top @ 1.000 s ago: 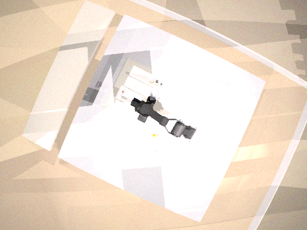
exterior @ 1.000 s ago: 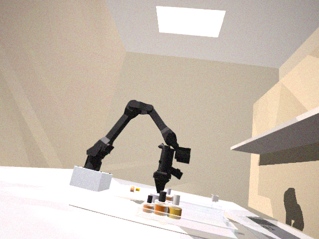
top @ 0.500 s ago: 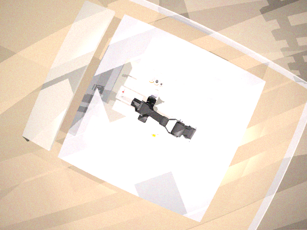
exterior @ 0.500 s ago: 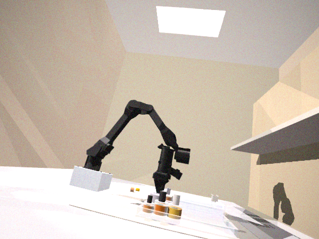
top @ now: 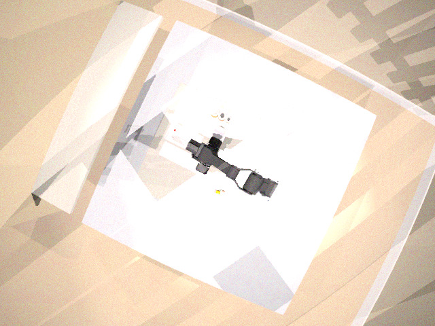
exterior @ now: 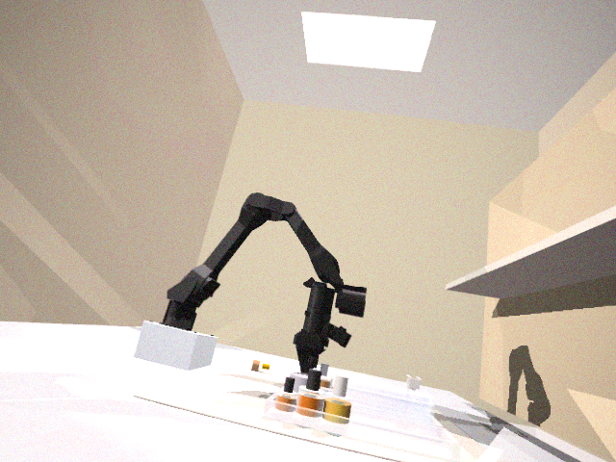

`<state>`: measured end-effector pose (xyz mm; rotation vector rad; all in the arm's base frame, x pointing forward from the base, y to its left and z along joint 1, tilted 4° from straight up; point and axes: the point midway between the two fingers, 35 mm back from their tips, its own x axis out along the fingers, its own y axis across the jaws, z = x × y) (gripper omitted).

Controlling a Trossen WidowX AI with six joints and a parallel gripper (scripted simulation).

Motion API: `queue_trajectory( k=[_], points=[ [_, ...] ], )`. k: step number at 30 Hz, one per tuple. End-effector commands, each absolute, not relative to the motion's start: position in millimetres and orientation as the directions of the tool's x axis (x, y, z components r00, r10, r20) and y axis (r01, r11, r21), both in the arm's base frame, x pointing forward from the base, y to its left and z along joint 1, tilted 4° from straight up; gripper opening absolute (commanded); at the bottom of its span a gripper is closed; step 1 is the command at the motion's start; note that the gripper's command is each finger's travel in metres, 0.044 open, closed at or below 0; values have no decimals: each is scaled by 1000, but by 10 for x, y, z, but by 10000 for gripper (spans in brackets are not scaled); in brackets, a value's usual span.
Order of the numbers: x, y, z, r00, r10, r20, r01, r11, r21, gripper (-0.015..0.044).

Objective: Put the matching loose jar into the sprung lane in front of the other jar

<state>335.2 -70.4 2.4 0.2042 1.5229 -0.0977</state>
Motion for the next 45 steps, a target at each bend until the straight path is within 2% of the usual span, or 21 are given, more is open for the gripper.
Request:
queue_trajectory(
  k=[1, 31, 41, 45],
  points=[
    [3377, -714, 27, 63, 57, -996, 193, 979, 69, 0],
    [3307, -694, 19, 62, 58, -996, 193, 979, 69, 0],
    [3312, -693, 19, 62, 58, -996, 193, 979, 69, 263],
    [3311, -694, 30, 62, 58, -996, 193, 979, 69, 274]
  ],
)
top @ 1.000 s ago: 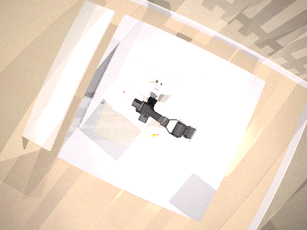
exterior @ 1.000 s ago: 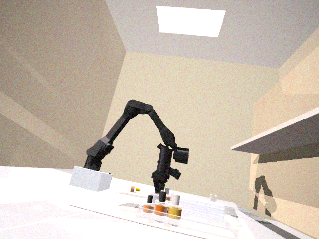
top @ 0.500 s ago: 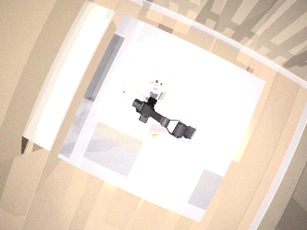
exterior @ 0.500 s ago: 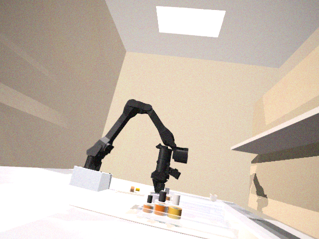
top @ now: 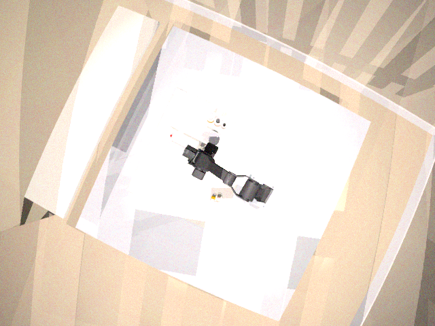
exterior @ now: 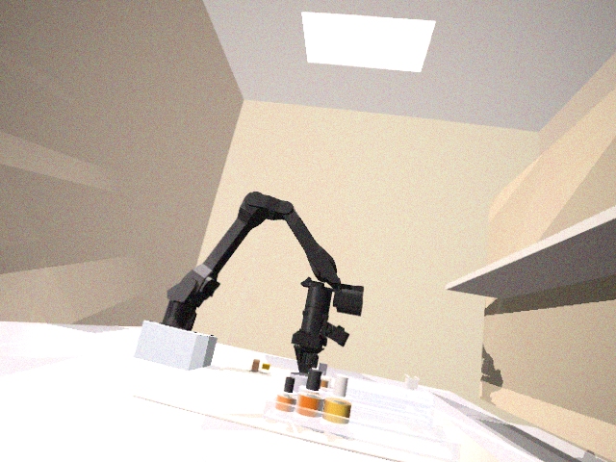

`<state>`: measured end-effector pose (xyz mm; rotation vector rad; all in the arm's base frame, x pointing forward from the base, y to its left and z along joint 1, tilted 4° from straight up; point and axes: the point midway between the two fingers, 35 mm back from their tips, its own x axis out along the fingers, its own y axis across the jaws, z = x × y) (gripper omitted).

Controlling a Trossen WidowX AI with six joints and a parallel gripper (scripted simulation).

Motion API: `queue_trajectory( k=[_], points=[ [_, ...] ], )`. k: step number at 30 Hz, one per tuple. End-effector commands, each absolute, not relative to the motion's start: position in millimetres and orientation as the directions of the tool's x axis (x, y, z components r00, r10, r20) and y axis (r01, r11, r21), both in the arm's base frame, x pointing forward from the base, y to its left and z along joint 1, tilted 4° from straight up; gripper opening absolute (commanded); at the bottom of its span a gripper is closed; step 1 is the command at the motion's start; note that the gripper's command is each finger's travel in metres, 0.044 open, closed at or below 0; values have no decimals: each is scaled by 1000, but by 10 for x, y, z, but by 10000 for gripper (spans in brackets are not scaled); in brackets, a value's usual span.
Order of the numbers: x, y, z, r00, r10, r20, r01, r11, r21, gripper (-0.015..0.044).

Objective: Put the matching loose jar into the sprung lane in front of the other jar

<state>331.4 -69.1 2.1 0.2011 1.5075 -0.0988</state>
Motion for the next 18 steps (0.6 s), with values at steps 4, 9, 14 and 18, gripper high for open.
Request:
queue_trajectory(
  k=[4, 9, 14, 18],
  points=[
    [3307, -700, 154, 62, 58, -996, 193, 979, 69, 274],
    [3303, -702, 221, 62, 58, -996, 193, 979, 69, 274],
    [3224, -688, 224, 61, 58, -996, 193, 979, 69, 274],
    [3098, -664, 225, 60, 58, -997, 193, 979, 68, 274]
  ],
)
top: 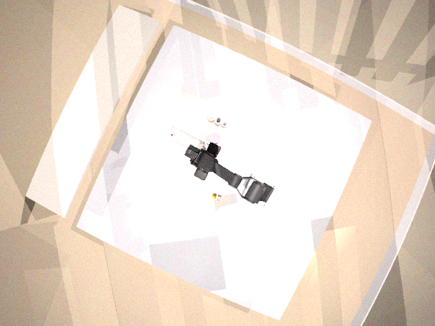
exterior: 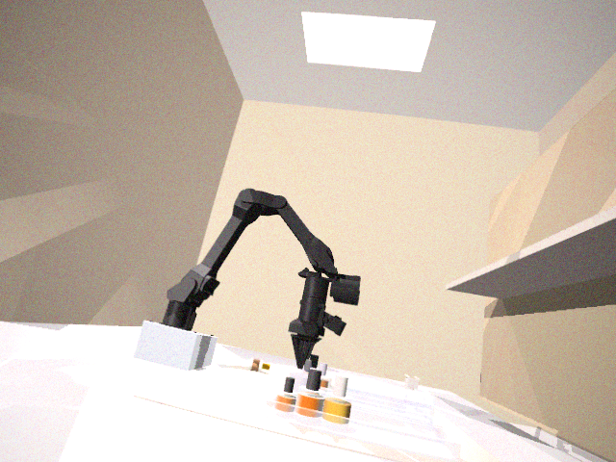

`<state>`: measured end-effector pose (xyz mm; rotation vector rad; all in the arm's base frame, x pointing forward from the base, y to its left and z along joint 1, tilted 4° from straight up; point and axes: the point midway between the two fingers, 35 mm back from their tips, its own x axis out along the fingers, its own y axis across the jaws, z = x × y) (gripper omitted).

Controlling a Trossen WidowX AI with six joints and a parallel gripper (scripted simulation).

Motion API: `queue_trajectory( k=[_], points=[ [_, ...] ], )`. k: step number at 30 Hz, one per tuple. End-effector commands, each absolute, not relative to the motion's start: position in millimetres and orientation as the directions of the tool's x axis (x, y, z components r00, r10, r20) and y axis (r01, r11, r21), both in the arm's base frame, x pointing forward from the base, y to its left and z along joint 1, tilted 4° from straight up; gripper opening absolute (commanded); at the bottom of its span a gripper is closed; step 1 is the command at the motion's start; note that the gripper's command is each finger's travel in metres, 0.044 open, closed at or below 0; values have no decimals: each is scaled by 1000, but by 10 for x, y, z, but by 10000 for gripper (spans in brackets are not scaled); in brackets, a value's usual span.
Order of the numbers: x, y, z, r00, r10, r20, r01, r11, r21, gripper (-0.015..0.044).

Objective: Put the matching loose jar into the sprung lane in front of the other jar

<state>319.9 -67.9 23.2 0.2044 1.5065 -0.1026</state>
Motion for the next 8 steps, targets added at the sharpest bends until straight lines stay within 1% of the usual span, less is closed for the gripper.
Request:
queue_trajectory(
  k=[1, 8],
  points=[
    [3065, -658, 225, 60, 58, -997, 193, 979, 68, 274],
    [2833, -612, 214, 58, 58, -997, 193, 979, 68, 274]
  ],
)
